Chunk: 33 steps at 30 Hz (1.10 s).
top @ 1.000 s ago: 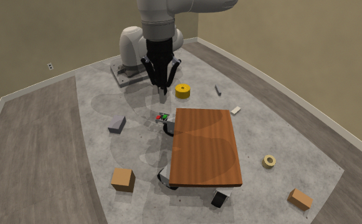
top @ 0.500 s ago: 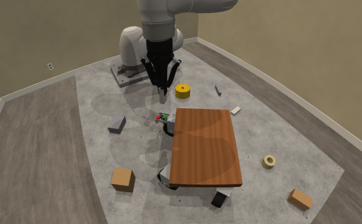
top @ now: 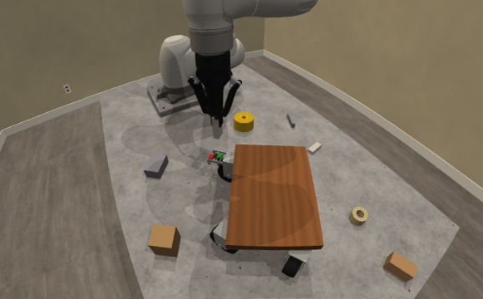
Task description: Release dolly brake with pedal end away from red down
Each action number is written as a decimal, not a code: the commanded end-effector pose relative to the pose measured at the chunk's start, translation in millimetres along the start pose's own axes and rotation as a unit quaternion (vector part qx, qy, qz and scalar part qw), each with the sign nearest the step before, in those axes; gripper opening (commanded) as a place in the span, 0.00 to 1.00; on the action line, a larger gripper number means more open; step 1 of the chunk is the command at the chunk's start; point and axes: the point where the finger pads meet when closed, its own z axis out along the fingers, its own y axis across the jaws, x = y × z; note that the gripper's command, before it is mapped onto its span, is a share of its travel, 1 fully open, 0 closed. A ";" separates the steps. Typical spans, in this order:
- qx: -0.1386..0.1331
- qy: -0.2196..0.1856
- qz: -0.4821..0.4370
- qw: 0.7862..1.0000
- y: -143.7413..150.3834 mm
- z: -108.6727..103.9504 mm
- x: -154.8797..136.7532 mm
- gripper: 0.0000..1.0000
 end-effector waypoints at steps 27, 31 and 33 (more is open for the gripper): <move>0.000 0.000 0.000 1.000 -0.2 17.8 0.3 0.00; 0.000 0.000 0.000 1.000 -0.3 25.7 0.4 0.00; 0.000 0.000 0.000 1.000 -0.4 29.9 0.5 0.00</move>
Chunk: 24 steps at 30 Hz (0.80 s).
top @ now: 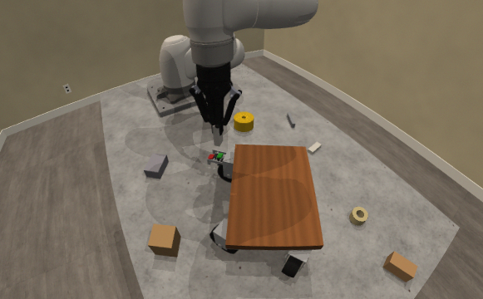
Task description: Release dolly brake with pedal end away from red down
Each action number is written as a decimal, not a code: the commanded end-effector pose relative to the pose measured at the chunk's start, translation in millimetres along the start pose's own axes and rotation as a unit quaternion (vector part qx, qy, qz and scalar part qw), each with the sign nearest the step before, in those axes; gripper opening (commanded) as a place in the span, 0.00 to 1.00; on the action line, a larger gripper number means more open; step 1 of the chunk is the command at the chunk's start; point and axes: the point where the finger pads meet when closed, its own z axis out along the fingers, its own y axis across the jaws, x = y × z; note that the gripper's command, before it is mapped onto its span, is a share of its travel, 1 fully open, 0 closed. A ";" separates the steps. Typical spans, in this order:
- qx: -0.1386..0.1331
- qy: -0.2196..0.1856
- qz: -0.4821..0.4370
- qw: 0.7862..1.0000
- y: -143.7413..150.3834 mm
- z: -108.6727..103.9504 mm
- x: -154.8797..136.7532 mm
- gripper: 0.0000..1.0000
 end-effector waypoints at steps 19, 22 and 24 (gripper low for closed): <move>0.000 0.000 0.000 1.000 -0.5 33.9 0.6 0.00; 0.000 0.000 0.000 1.000 -0.5 36.2 0.6 0.00; 0.000 0.000 0.000 1.000 -0.5 38.1 0.6 0.00</move>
